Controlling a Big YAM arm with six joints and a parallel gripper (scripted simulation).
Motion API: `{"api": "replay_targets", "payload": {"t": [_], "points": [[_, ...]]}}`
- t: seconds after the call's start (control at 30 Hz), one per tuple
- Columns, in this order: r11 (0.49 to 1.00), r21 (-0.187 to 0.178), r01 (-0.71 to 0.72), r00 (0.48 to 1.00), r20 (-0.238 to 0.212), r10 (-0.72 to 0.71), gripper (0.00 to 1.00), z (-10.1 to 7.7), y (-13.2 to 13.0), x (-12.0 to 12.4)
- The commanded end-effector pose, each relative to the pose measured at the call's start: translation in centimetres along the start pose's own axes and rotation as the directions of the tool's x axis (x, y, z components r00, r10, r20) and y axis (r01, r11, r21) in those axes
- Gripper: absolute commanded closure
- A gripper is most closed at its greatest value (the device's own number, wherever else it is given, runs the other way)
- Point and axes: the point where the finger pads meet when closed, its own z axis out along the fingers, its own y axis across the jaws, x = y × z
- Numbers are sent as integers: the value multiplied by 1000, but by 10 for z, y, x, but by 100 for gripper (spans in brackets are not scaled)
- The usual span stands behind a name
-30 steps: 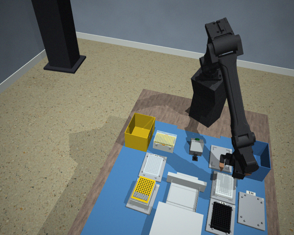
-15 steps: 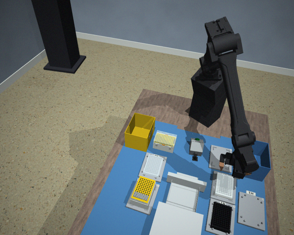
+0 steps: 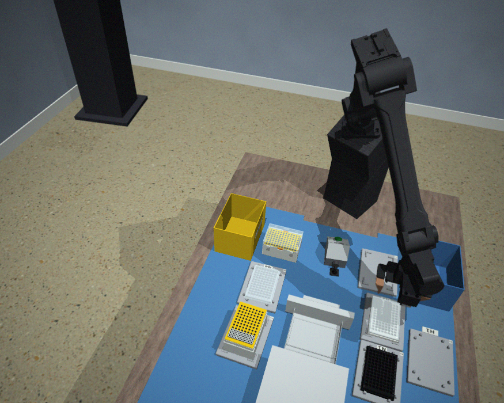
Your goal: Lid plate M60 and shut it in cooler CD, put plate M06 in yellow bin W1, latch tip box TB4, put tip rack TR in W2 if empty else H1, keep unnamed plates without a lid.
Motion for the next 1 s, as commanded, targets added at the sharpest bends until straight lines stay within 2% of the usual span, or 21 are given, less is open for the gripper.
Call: {"api": "replay_targets", "payload": {"t": [0.0,0.43,0.47,0.97], "points": [[1000,6,5,1000,-18,-5,0,2,4,10],[1000,6,5,1000,-18,-5,0,2,4,10],[1000,0,-8,1000,1,8,0,0,6,-6],[1000,-1,-8,1000,1,8,0,0,7,-7]]}}
